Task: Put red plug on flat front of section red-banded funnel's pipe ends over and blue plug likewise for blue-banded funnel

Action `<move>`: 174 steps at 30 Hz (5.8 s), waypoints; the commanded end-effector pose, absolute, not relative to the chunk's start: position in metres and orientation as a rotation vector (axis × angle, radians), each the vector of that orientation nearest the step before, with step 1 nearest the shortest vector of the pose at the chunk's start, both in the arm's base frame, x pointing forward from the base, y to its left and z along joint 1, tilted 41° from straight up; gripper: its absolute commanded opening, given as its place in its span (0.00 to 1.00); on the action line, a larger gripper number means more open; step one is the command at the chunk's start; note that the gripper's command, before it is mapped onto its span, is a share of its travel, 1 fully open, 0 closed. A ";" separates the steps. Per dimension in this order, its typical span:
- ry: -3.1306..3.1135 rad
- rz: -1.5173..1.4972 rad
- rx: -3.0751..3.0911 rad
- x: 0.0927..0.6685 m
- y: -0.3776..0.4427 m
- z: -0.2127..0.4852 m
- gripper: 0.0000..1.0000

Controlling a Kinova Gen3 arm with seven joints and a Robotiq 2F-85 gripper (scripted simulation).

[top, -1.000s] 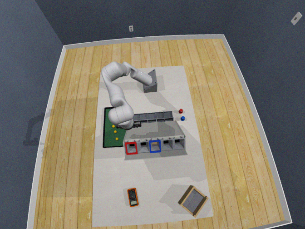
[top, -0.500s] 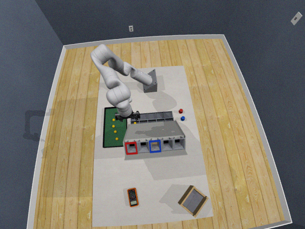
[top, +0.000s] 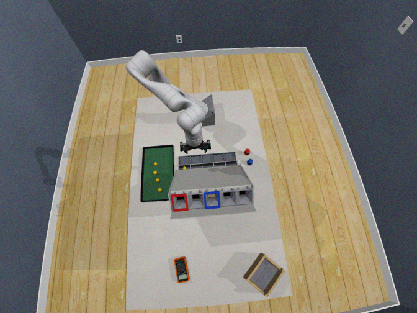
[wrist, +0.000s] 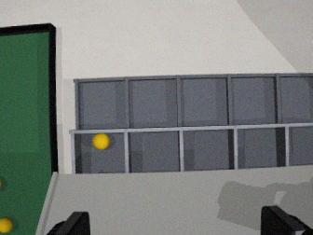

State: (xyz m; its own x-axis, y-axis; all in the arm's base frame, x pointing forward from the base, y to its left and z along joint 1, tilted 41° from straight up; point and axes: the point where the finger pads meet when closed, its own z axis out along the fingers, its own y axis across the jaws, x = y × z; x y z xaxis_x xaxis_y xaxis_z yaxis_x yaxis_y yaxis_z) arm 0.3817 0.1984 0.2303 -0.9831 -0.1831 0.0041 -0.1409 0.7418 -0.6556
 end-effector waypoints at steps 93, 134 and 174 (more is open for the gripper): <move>2.846 -1.055 -0.294 0.331 0.216 0.176 0.50; 2.843 -1.069 -0.288 0.362 0.023 0.211 0.50; 2.845 -1.102 -0.278 0.376 -0.134 0.293 0.50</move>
State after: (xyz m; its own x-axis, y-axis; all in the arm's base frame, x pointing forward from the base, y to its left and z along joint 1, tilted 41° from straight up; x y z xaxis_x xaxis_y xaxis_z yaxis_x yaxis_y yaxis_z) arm 0.3728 -0.1333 0.2909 -0.9822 -0.1878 -0.0046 -0.1356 0.7260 -0.6742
